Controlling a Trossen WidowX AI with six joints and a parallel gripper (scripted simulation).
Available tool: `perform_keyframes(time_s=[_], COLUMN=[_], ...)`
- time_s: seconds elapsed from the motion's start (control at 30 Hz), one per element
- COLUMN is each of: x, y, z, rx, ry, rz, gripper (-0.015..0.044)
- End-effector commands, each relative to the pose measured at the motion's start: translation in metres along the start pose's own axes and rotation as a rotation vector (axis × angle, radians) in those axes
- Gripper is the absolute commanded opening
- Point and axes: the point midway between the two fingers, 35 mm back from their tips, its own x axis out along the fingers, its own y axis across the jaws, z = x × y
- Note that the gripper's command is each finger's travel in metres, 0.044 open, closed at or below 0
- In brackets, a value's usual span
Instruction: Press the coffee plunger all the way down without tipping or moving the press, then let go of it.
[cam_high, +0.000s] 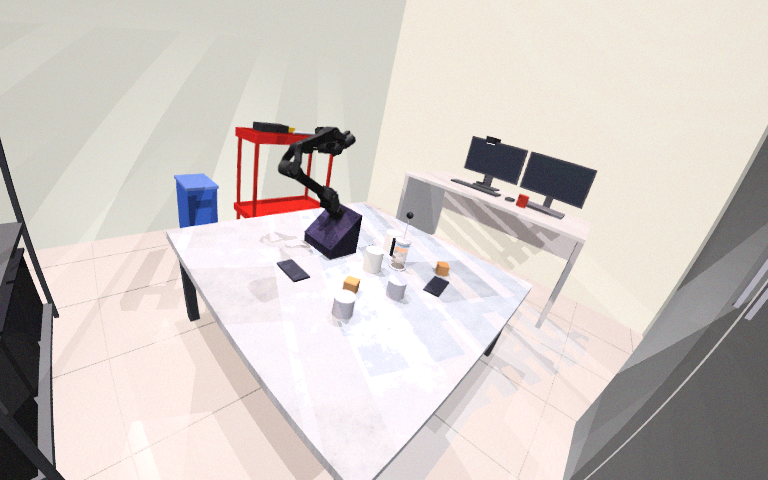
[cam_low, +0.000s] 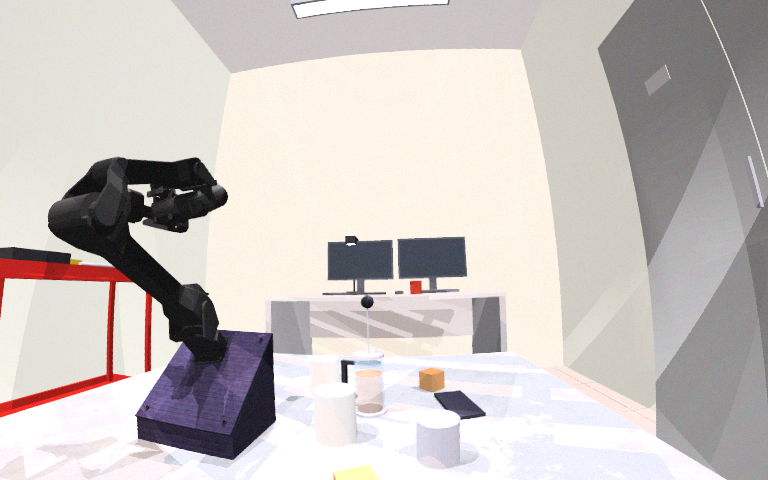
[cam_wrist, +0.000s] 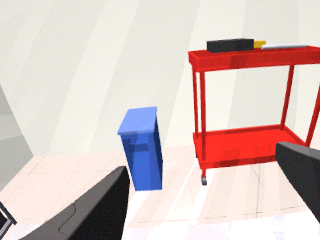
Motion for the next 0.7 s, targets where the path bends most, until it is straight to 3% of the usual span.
perform_keyframes(time_s=[0.0, 0.13, 0.27, 0.67], x=[-0.001, -0.011, -0.039, -0.192], y=[-0.002, -0.029, -0.077, -0.187], z=[-0.001, -0.017, -0.042, -0.096], rx=[0.002, 0.030, 0.092, 0.378], ry=[0.008, 0.108, 0.256, 0.466], rz=[-0.008, -0.120, -0.349, -1.213], gripper=[0.0426, 0.0440, 0.0440, 0.0440])
